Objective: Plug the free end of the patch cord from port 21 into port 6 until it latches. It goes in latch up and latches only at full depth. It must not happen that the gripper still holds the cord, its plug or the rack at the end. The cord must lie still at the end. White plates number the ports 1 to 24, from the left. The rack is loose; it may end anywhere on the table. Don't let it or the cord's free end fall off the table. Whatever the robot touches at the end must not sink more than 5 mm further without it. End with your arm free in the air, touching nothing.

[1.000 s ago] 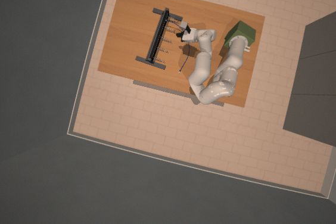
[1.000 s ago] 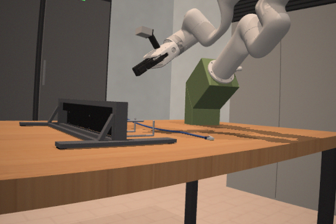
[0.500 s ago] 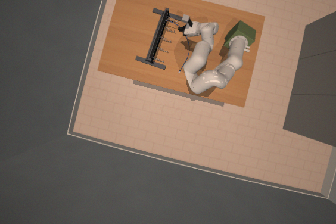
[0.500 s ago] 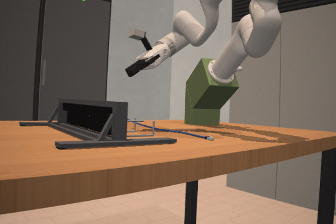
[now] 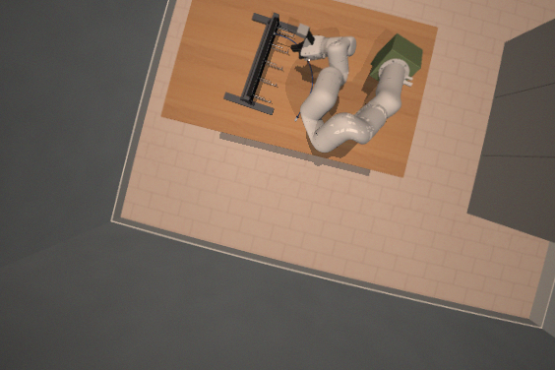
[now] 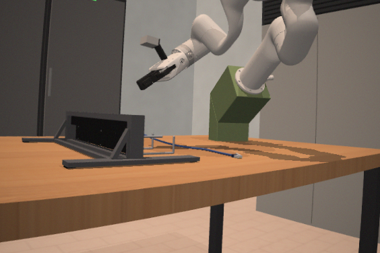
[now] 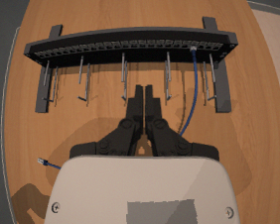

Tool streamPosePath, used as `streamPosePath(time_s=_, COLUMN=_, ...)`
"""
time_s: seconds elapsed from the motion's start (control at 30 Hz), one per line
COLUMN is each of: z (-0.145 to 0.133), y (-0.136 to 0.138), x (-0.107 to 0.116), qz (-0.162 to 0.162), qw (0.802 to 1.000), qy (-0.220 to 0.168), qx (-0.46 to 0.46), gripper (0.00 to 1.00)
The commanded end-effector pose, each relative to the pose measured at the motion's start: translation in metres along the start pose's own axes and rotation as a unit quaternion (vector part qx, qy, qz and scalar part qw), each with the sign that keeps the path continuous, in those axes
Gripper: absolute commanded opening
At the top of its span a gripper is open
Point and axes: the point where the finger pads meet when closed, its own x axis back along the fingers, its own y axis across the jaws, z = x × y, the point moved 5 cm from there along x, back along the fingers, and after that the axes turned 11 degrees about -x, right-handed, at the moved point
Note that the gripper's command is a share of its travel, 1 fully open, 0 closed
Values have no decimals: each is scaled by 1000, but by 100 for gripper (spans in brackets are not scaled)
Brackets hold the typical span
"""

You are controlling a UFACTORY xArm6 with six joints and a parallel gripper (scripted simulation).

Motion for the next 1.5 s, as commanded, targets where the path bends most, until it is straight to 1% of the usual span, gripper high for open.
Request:
streamPosePath(time_s=0.0, z=1, y=0, x=-28, qz=0, qw=1000, qy=1, qx=1, gripper=0)
streamPosePath(time_s=0.03, z=1, y=0, x=-37, qz=0, qw=1000, qy=1, qx=1, gripper=0)
streamPosePath(time_s=0.1, z=1, y=0, x=-37, qz=0, qw=1000, qy=1, qx=1, gripper=0)
streamPosePath(time_s=0.23, z=1, y=0, x=-72, qz=0, qw=1000, qy=1, qx=1, gripper=0)
streamPosePath(time_s=0.33, z=1, y=0, x=-94, qz=0, qw=1000, qy=1, qx=1, gripper=0)
streamPosePath(time_s=0.43, z=1, y=0, x=-110, qz=0, qw=1000, qy=1, qx=1, gripper=0)
streamPosePath(time_s=0.5, z=2, y=0, x=-116, qz=0, qw=1000, qy=1, qx=1, gripper=0)
streamPosePath(time_s=0.6, z=2, y=0, x=-121, qz=0, qw=1000, qy=1, qx=1, gripper=0)
streamPosePath(time_s=1.47, z=2, y=0, x=-121, qz=0, qw=1000, qy=1, qx=1, gripper=0)
